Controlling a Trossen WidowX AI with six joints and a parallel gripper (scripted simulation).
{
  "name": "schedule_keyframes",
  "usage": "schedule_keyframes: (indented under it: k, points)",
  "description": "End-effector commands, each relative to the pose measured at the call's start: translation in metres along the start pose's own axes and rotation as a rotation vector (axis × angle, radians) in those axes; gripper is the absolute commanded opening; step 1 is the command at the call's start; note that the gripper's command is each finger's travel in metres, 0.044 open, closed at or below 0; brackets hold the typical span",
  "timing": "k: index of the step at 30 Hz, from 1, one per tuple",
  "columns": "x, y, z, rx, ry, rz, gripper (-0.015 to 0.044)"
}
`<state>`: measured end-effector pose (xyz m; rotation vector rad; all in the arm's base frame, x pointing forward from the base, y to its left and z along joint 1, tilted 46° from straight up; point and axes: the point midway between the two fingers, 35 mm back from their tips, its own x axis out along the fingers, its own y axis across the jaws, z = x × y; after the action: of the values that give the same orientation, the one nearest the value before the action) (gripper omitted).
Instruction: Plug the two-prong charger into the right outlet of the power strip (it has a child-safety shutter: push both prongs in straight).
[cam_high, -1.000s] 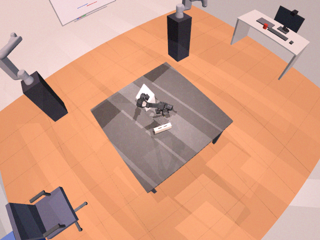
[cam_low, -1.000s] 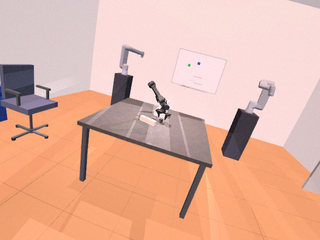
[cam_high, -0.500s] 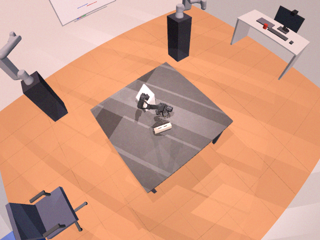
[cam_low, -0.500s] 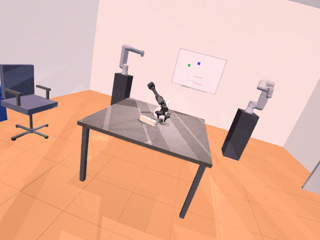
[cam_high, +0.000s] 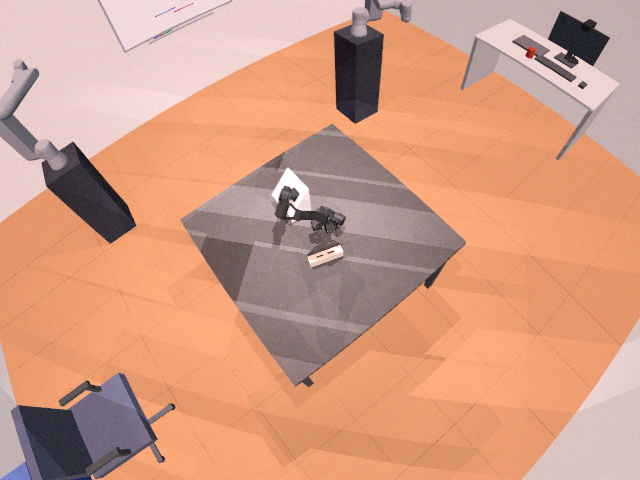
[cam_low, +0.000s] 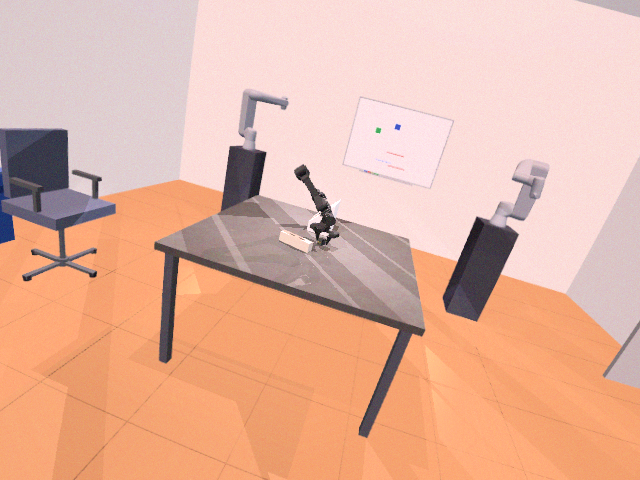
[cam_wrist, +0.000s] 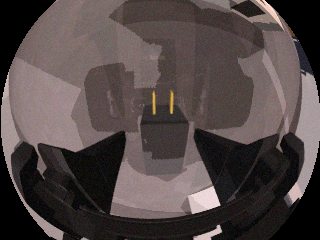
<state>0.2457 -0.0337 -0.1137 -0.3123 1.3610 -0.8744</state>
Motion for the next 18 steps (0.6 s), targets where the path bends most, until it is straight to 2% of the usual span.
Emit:
schedule_keyframes:
  k: [1,5,11,14,18]
  points:
    - [0.000,0.000,0.001,0.002,-0.001,0.001,0.0230]
    - [0.000,0.000,0.001,0.002,-0.001,0.001,0.0125]
    - [0.000,0.000,0.001,0.002,-0.001,0.001,0.0085]
    - [-0.005,0.001,0.000,0.001,0.000,0.002,0.0006]
    - [-0.019,0.002,-0.001,-0.001,0.001,0.002,0.0000]
